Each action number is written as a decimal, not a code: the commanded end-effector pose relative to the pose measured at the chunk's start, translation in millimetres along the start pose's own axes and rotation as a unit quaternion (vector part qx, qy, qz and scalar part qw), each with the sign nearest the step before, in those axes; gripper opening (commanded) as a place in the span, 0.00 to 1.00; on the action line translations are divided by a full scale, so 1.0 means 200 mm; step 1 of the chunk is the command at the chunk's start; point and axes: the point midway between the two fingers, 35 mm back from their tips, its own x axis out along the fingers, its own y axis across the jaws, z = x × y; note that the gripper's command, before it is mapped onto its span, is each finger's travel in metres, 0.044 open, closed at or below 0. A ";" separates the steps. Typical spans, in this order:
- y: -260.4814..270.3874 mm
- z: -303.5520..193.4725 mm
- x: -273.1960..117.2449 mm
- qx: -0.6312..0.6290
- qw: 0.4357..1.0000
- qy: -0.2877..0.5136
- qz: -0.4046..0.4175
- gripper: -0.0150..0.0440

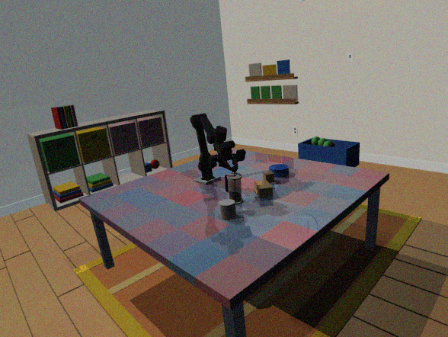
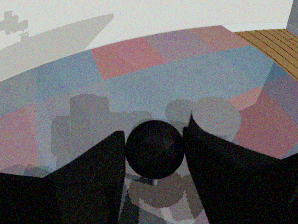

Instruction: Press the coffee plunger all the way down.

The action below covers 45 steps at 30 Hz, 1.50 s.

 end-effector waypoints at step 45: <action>0.00 -0.01 0.02 0.000 1.000 0.007 0.000 0.68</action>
